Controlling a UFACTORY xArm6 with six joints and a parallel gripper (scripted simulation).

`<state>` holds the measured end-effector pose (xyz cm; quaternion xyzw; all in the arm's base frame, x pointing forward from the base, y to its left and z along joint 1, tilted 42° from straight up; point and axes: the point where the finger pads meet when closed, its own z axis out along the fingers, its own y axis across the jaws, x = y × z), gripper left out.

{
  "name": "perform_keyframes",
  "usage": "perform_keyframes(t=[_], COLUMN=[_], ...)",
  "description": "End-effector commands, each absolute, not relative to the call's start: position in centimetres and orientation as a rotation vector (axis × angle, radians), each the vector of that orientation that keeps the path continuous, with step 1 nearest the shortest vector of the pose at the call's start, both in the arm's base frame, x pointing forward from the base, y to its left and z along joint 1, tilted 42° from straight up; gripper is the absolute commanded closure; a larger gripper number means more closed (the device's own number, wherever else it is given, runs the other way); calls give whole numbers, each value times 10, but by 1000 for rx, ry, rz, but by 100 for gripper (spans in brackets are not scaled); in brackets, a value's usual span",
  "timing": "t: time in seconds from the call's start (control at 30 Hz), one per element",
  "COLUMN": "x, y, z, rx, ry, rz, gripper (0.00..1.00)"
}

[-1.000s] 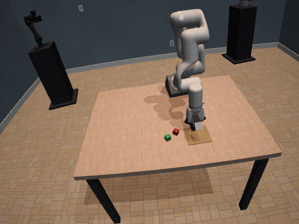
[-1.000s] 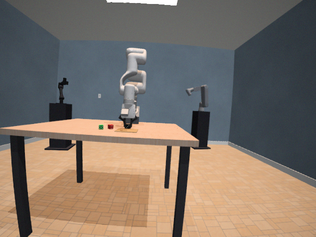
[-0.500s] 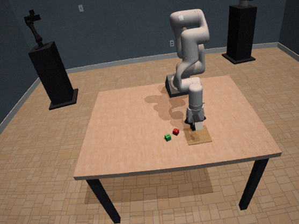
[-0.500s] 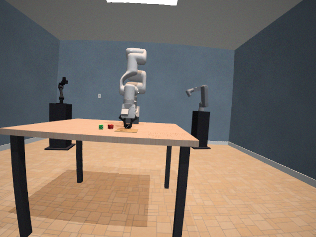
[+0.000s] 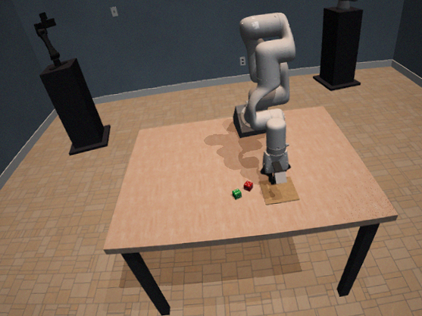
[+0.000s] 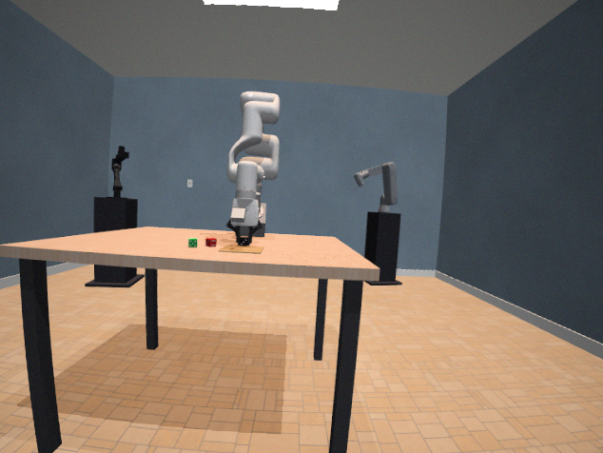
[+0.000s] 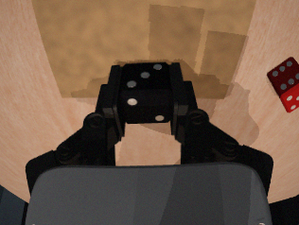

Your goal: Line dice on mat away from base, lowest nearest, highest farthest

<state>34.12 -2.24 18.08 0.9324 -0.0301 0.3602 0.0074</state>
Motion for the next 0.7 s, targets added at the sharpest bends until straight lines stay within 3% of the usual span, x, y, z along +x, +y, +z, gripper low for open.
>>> perform_keyframes(t=[0.0, 0.67], x=[342, 344], y=[-22, -23], z=[181, 179], rx=[2914, 2914], ry=[-94, -94], rz=[1129, 1129], gripper=[73, 73])
